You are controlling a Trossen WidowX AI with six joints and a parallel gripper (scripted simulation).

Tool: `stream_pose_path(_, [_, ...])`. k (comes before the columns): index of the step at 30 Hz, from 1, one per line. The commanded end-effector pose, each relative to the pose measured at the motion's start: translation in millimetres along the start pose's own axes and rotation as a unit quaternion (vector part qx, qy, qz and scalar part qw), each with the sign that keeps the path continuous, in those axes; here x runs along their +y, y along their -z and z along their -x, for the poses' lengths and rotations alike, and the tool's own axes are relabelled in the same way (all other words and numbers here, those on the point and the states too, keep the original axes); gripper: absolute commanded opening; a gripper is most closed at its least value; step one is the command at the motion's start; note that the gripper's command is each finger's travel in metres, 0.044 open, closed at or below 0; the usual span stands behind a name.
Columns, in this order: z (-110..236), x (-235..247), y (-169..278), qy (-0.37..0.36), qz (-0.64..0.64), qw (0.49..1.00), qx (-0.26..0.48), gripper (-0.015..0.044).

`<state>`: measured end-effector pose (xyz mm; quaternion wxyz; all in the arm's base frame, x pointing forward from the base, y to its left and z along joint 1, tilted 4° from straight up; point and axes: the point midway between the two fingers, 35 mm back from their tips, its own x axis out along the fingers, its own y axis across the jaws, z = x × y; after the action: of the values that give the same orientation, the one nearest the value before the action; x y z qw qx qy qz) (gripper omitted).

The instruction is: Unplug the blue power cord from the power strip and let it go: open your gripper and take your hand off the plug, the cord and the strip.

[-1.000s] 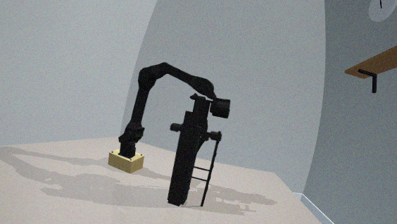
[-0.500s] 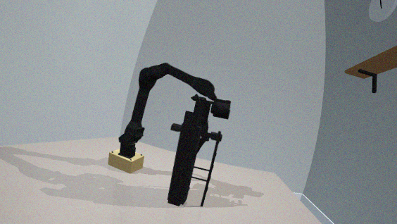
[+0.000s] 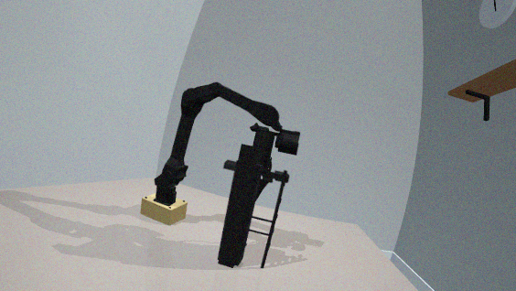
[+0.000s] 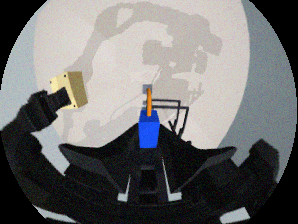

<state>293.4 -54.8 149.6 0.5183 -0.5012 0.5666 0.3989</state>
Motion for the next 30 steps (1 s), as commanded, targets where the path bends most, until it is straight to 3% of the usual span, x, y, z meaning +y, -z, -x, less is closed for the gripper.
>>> stream_pose_path(1, [3.3, 1.7, -34.9, 0.000, 0.025, 0.999, -0.041, 0.0000])
stream_pose_path(3, [3.7, 2.4, -38.2, 0.000, 0.025, 0.999, -0.042, 0.0000])
stream_pose_path(15, [2.5, 2.1, -26.2, -0.001, 0.026, 0.999, -0.041, 0.0315])
stream_pose_path(20, [10.5, 2.0, -54.1, -0.001, 0.026, 0.999, -0.043, 0.0440])
stream_pose_path(23, [18.8, 4.9, -82.8, -0.001, 0.026, 0.999, -0.044, 0.0440])
stream_pose_path(30, [19.5, 5.2, -85.1, -0.001, 0.026, 0.999, -0.044, 0.0440])
